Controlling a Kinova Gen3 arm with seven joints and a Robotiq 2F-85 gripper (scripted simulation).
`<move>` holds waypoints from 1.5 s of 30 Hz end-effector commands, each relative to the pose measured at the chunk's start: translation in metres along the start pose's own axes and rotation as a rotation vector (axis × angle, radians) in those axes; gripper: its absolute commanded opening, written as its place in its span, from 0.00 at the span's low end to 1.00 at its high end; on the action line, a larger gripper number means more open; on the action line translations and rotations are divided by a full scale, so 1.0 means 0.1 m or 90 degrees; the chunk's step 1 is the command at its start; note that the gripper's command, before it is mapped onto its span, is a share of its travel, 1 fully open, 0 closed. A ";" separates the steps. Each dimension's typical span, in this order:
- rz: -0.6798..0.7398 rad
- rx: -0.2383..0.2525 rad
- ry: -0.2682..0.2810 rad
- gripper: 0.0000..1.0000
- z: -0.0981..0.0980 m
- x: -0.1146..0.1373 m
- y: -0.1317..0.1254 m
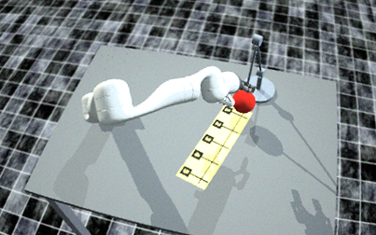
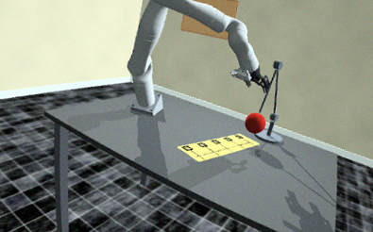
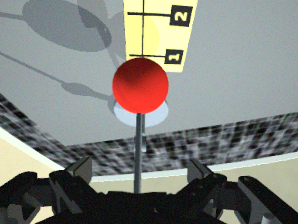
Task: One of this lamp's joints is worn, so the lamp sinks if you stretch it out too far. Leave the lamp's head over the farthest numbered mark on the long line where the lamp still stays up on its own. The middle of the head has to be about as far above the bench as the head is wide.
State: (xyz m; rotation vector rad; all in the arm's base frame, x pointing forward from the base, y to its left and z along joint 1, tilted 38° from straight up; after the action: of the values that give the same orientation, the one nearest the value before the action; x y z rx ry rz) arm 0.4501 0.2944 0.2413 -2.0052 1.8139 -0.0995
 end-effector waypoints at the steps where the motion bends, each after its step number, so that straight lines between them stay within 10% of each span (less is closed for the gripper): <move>1: -0.001 -0.004 0.002 1.00 0.09 -0.01 0.02; 45: 0.001 0.012 0.012 1.00 0.99 -0.04 -0.12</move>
State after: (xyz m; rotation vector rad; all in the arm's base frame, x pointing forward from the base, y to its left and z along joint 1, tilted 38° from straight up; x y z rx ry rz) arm 0.4942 0.3231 0.1630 -1.9875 1.8174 -0.1373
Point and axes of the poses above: the point where the finger pads meet when closed, its own z axis out along the fingers, its own y axis across the jaws, x = y × z, the point moved 1 cm from there along -z, back along the fingers, and after that the axes turned 4 degrees about -z, right-handed, at the moved point
